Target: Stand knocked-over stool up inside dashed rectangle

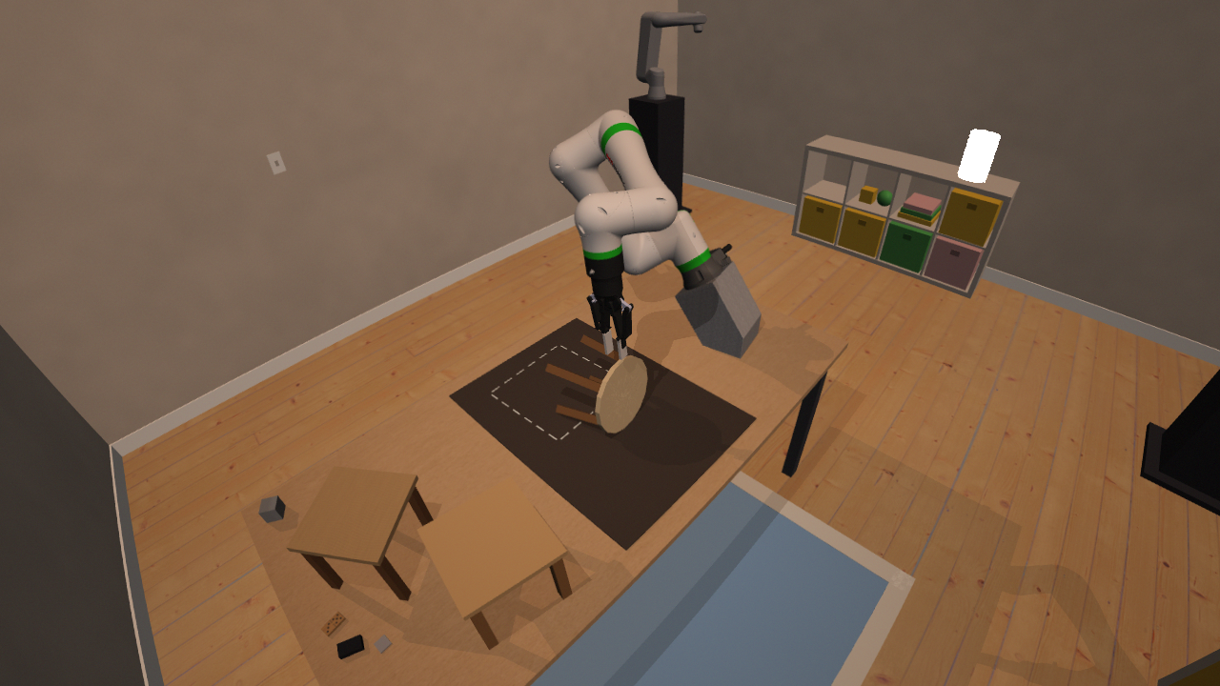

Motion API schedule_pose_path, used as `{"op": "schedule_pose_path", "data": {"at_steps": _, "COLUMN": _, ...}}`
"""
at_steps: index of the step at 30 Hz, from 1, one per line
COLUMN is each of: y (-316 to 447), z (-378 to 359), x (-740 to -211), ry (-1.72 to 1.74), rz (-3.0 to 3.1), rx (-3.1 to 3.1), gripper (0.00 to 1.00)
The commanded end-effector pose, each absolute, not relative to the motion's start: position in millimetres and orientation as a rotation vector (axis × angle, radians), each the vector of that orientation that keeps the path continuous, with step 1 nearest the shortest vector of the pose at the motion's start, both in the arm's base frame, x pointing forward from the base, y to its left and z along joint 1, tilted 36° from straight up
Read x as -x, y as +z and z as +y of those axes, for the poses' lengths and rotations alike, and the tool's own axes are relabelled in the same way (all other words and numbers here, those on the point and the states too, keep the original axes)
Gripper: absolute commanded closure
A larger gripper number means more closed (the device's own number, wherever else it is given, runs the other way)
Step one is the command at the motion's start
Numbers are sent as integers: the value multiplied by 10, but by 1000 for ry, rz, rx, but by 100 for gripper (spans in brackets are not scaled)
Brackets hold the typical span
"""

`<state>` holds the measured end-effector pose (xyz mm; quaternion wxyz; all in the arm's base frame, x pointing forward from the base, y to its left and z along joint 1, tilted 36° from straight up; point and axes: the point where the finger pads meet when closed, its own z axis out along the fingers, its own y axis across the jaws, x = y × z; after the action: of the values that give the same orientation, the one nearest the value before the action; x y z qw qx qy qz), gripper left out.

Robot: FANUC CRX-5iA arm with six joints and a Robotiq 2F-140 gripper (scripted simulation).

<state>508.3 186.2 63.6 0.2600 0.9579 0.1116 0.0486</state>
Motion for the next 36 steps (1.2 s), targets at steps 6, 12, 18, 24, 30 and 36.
{"op": "schedule_pose_path", "data": {"at_steps": 6, "y": 571, "z": 1831, "x": -5098, "ry": 121, "rz": 303, "rx": -2600, "gripper": 67}}
{"op": "schedule_pose_path", "data": {"at_steps": 12, "y": 404, "z": 1741, "x": -5123, "ry": 121, "rz": 303, "rx": -2600, "gripper": 67}}
{"op": "schedule_pose_path", "data": {"at_steps": 18, "y": 195, "z": 1628, "x": -5156, "ry": 121, "rz": 303, "rx": -2600, "gripper": 67}}
{"op": "schedule_pose_path", "data": {"at_steps": 24, "y": 59, "z": 1556, "x": -5177, "ry": 121, "rz": 303, "rx": -2600, "gripper": 67}}
{"op": "schedule_pose_path", "data": {"at_steps": 30, "y": -98, "z": 1471, "x": -5201, "ry": 121, "rz": 303, "rx": -2600, "gripper": 67}}
{"op": "schedule_pose_path", "data": {"at_steps": 36, "y": -172, "z": 1431, "x": -5212, "ry": 121, "rz": 303, "rx": -2600, "gripper": 67}}
